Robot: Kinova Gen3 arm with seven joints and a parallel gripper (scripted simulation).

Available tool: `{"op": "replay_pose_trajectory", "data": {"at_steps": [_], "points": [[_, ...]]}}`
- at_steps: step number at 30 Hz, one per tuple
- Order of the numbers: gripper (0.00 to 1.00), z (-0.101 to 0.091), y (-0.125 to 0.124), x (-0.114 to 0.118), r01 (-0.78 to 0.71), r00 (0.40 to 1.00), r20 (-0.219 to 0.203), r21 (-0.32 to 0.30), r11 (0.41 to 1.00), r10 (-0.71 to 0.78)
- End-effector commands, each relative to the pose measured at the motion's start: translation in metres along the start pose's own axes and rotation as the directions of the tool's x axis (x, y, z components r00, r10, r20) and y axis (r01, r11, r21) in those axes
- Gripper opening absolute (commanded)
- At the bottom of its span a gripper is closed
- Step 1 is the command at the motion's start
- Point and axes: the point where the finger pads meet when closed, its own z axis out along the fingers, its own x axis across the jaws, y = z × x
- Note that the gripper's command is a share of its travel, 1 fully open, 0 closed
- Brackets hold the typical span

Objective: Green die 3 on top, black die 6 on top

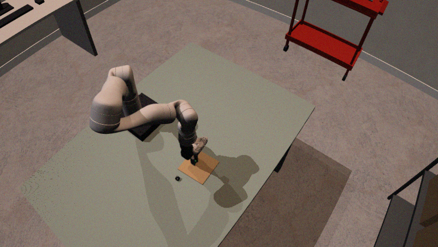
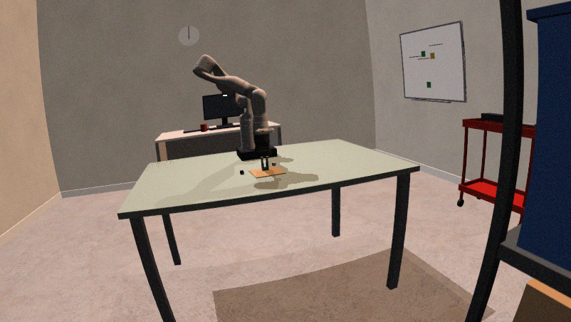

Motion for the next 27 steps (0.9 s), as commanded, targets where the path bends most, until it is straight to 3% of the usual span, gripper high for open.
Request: {"op": "replay_pose_trajectory", "data": {"at_steps": [1,25,27], "points": [[0.34,-0.0005,-0.0005,0.0,0.0,1.0,0.0,0.001,1.0,0.0],[0.34,-0.0005,-0.0005,0.0,0.0,1.0,0.0,0.001,1.0,0.0],[0.4,-0.0005,-0.0005,0.0,0.0,1.0,0.0,0.001,1.0,0.0]]}}
